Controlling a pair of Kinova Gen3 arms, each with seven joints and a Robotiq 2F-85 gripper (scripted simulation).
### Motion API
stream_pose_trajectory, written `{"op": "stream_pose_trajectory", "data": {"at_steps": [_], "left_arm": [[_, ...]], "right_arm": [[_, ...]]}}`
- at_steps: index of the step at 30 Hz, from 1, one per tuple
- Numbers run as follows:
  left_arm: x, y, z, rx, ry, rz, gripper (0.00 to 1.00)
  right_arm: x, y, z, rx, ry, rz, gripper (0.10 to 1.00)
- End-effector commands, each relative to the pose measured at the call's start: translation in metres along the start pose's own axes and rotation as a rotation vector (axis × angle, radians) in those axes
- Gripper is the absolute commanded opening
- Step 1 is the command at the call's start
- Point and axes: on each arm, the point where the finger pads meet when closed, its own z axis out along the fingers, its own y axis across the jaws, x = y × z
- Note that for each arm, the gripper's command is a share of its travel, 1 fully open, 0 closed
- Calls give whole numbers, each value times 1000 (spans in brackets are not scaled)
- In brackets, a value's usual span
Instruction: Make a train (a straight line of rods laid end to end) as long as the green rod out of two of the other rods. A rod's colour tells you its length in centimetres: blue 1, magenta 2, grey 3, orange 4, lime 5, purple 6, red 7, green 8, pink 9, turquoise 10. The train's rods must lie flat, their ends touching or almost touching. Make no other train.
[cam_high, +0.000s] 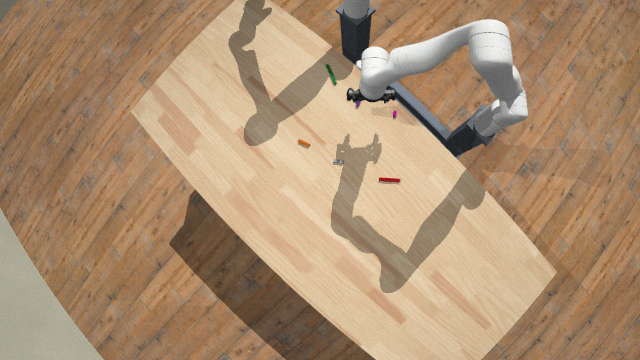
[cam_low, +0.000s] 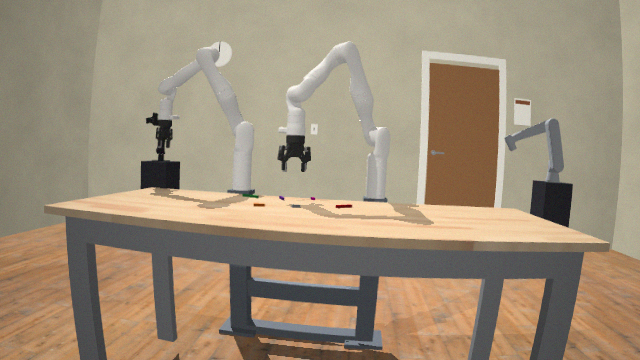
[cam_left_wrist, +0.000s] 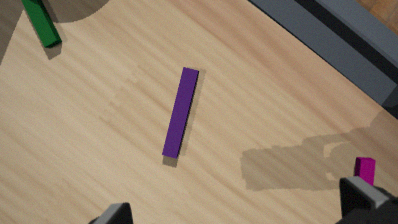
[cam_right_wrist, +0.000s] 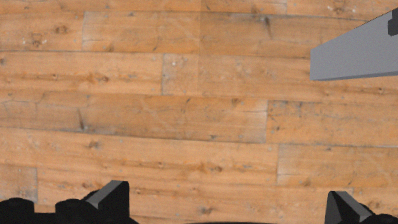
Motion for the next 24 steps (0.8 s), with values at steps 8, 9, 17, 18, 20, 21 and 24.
{"op": "stream_pose_trajectory", "data": {"at_steps": [8, 9, 17, 18, 20, 21, 24], "left_arm": [[-2, 0, -1, 2, 0, -5, 1000], [-6, 0, -1, 2, 0, -16, 1000], [-77, 7, 0, -2, -1, -215, 1000], [-77, 7, 0, -2, -1, -215, 1000], [-110, 15, 0, -2, -1, -310, 1000], [-116, 16, 0, -2, -1, -330, 1000], [-142, 25, 0, -2, -1, -408, 1000]], "right_arm": [[0, 0, -1, 0, -2, 0, 1000], [0, 0, -1, 0, -2, 0, 1000], [0, 0, -1, 0, -2, 0, 1000], [0, 0, -1, 0, -2, 0, 1000], [0, 0, -1, 0, -2, 0, 1000], [0, 0, -1, 0, -2, 0, 1000], [0, 0, -1, 0, -2, 0, 1000]]}}
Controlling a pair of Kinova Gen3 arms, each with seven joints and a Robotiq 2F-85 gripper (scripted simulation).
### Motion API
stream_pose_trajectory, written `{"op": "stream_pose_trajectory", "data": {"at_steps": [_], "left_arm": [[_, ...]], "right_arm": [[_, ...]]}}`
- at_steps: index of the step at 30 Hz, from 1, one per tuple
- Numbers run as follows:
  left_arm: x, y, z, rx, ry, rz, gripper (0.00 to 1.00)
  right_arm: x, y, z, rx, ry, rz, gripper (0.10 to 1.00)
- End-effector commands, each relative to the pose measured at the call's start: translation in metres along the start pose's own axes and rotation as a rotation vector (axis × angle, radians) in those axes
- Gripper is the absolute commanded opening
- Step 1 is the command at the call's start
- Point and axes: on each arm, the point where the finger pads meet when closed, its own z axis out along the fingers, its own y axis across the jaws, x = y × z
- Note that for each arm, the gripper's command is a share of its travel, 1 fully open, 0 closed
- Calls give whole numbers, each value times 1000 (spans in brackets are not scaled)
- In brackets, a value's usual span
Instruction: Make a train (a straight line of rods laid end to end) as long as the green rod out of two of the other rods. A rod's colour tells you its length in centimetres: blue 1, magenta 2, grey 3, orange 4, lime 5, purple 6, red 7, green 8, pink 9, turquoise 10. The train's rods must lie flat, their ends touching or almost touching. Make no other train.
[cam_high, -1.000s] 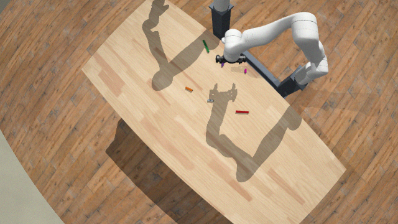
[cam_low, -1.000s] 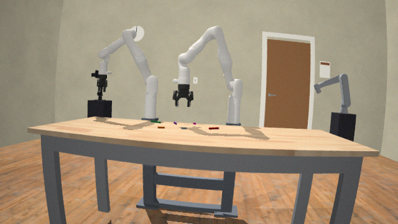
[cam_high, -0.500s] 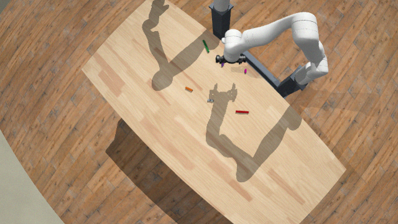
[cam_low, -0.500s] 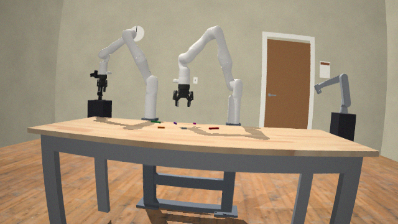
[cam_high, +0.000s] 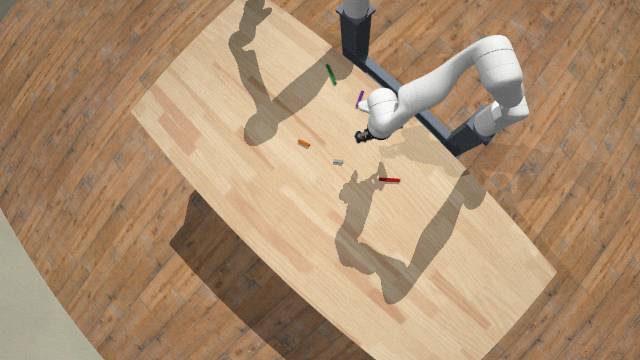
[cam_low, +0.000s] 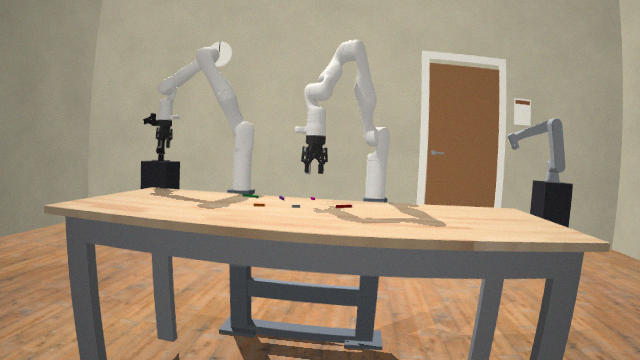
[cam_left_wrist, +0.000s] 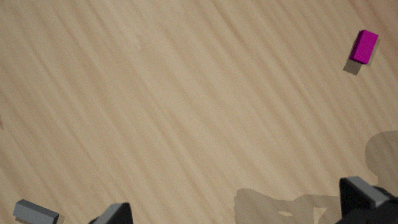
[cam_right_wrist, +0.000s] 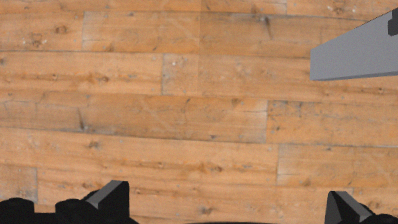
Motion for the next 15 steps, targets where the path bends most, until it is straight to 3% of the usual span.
{"op": "stream_pose_trajectory", "data": {"at_steps": [1, 9, 11, 13, 15], "left_arm": [[-42, -2, -1, 2, 3, -117, 1000], [-115, 7, -1, 3, 4, -333, 1000], [-115, 7, -1, 3, 4, -333, 1000], [-140, 13, -1, 4, 5, -412, 1000], [-154, 18, -1, 5, 5, -455, 1000]], "right_arm": [[0, 0, -1, 0, -2, 0, 1000], [0, 0, -1, 0, -2, 0, 1000], [0, 0, -1, 0, -2, 0, 1000], [0, 0, -1, 0, -2, 0, 1000], [0, 0, -1, 0, -2, 0, 1000]]}}
